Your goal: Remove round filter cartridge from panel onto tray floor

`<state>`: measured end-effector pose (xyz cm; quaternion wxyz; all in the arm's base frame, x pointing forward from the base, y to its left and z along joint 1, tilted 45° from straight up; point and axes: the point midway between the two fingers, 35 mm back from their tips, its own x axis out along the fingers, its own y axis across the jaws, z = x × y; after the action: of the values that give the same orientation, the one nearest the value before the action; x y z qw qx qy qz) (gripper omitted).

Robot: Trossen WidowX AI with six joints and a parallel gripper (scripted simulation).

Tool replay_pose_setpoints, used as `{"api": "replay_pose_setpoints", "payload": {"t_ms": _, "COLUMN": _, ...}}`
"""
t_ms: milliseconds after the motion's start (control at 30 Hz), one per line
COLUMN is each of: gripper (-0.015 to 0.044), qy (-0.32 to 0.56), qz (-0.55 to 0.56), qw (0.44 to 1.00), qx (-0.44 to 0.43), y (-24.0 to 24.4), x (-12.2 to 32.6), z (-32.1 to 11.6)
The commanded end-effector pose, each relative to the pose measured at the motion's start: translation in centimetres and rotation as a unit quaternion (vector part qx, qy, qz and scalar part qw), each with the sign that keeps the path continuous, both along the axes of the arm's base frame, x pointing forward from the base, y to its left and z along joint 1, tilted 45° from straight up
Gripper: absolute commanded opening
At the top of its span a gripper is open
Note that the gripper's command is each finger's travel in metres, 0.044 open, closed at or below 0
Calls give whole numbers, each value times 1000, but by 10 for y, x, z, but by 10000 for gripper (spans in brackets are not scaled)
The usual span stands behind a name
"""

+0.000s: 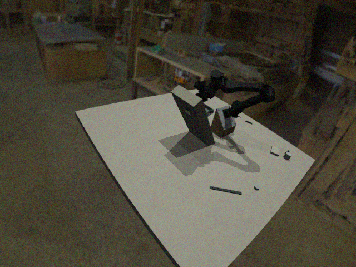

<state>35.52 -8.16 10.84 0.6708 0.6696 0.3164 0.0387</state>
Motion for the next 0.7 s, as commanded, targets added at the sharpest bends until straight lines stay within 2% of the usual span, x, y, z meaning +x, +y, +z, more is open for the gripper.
{"api": "replay_pose_setpoints", "payload": {"t_ms": 0, "gripper": 0, "qy": -35, "qz": 40, "qw": 995, "qx": -90, "y": 12, "x": 19, "z": -6}}
{"api": "replay_pose_setpoints", "payload": {"t_ms": 367, "gripper": 0, "qy": -115, "qz": 105, "qw": 962, "qx": -224, "y": 12, "x": 19, "z": -6}}
{"api": "replay_pose_setpoints", "payload": {"t_ms": 667, "gripper": 0, "qy": -78, "qz": 75, "qw": 981, "qx": -163, "y": 12, "x": 20, "z": -7}}
